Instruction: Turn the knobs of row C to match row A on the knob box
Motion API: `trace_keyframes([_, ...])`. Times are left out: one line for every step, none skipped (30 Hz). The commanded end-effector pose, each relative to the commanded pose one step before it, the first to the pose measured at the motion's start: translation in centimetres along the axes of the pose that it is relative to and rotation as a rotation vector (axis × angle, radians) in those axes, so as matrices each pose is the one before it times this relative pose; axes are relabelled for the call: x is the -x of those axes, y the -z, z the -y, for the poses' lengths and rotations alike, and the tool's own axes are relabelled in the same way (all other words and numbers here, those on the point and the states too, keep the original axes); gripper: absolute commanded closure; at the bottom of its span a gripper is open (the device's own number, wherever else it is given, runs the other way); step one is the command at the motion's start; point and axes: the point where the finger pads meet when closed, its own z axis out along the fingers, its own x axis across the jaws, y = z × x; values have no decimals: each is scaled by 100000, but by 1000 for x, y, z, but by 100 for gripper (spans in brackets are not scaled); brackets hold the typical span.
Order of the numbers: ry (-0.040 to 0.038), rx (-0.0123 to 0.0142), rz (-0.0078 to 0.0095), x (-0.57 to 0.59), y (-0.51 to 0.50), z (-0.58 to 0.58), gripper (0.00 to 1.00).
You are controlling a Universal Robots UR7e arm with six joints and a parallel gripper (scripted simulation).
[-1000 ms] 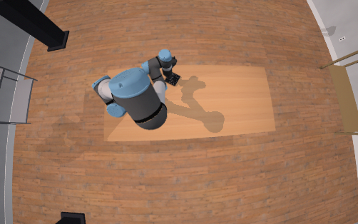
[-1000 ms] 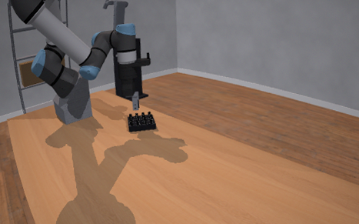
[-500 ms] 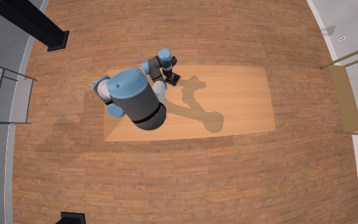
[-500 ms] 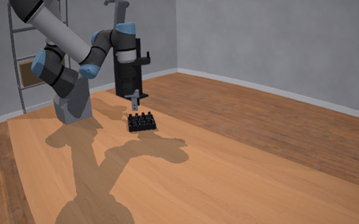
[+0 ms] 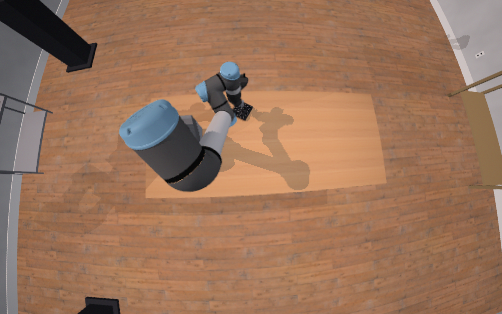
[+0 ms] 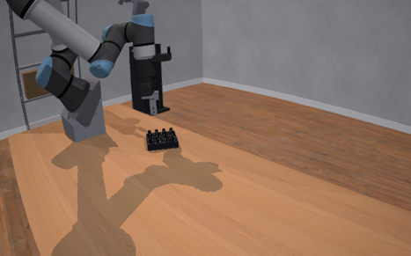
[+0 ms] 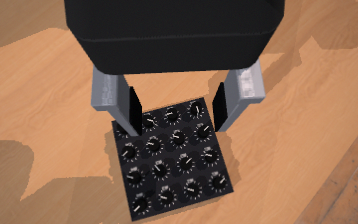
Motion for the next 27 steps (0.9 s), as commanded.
trace_keyframes([-243, 928, 398, -4, 2516, 137, 0])
trace_keyframes([1, -1, 4, 1, 474, 1, 0])
trace_keyframes([1, -1, 3, 1, 462, 1, 0])
trace_keyframes([1, -1, 3, 1, 446, 1, 0])
trace_keyframes([1, -1, 3, 1, 426, 1, 0])
trace_keyframes([1, -1, 3, 1, 402, 0, 0])
trace_keyframes([1, -1, 2, 1, 375, 0, 0])
trace_keyframes([1, -1, 3, 1, 345, 1, 0])
trace_keyframes([1, -1, 2, 1, 313, 1, 0])
trace_keyframes([0, 0, 2, 1, 279, -1, 0])
trace_keyframes([1, -1, 2, 0, 243, 1, 0])
trace_keyframes([0, 0, 1, 0, 207, -1, 0])
trace_keyframes([0, 0, 1, 0, 171, 0, 0])
trace_keyframes([0, 0, 1, 0, 136, 1, 0])
trace_keyframes([0, 0, 1, 0, 103, 0, 0])
trace_keyframes([0, 0, 0, 0, 0, 0, 0])
trace_keyframes([0, 0, 0, 0, 0, 0, 0])
trace_keyframes([0, 0, 0, 0, 73, 0, 0])
trace_keyframes([0, 0, 0, 0, 46, 0, 0])
trace_keyframes([0, 0, 0, 0, 25, 0, 0])
trace_keyframes([0, 0, 0, 0, 10, 0, 0])
trace_keyframes([0, 0, 0, 0, 1, 0, 0])
trace_keyframes([23, 29, 4, 10, -13, -1, 0])
trace_keyframes([17, 46, -1, 5, -20, -3, 0])
trace_keyframes([-16, 50, 17, -8, -23, -5, 0])
trace_keyframes([-15, 35, 12, -8, -16, -4, 0])
trace_keyframes([-14, 22, 8, -7, -10, -2, 0])
